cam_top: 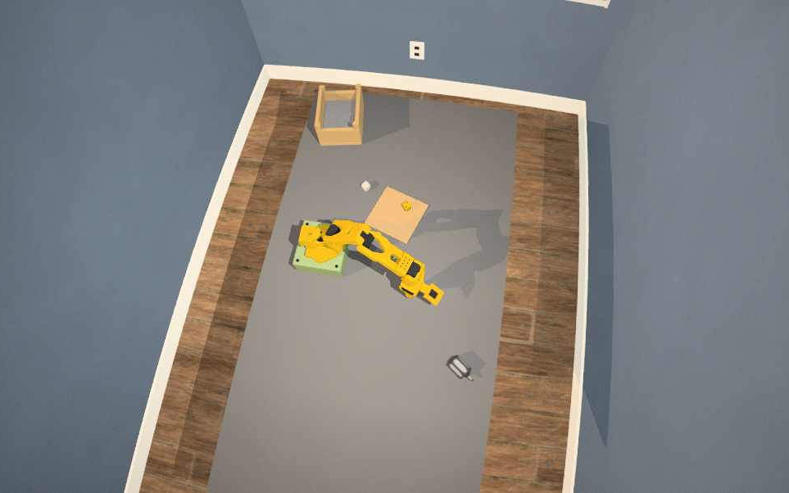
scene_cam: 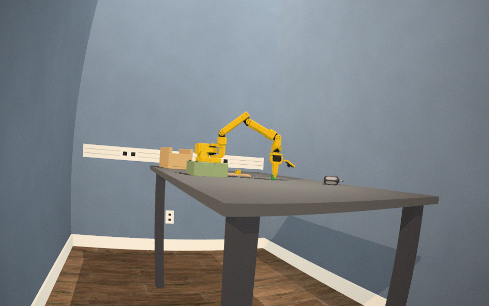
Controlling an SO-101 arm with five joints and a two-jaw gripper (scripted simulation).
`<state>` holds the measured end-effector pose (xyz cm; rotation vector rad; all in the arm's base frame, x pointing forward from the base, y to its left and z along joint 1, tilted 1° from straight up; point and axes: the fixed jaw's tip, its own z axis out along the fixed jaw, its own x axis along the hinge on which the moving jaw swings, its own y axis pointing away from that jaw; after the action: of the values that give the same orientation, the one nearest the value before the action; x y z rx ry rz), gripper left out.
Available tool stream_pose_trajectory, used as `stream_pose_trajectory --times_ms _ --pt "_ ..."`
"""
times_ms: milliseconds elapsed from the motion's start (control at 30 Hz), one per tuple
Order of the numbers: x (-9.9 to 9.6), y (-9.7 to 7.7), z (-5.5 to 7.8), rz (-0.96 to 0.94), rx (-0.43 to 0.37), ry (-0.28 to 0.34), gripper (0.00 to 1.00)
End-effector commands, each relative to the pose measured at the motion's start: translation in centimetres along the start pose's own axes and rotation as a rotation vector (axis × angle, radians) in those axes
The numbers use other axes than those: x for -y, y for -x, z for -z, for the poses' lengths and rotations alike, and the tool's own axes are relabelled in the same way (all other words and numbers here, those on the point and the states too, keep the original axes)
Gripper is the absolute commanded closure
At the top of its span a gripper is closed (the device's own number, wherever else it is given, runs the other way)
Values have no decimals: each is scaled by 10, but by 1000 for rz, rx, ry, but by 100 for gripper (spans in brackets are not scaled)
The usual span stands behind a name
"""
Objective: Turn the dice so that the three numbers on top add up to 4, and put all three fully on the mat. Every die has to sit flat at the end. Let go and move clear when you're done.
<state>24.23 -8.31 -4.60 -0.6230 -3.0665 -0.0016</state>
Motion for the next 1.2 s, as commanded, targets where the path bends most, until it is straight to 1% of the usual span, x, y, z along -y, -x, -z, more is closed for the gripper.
stream_pose_trajectory --times_ms 0,367,700,933,1067,1167 --pt "3 -6 -7 2 -28 0 90" --pt "4 -6 -7 2 -28 0 91" --pt "4 -6 -7 2 -28 0 99" --pt "3 -6 -7 2 -28 0 100" --pt "3 -5 -4 2 -28 0 100" --pt "3 -5 1 2 -28 0 100"
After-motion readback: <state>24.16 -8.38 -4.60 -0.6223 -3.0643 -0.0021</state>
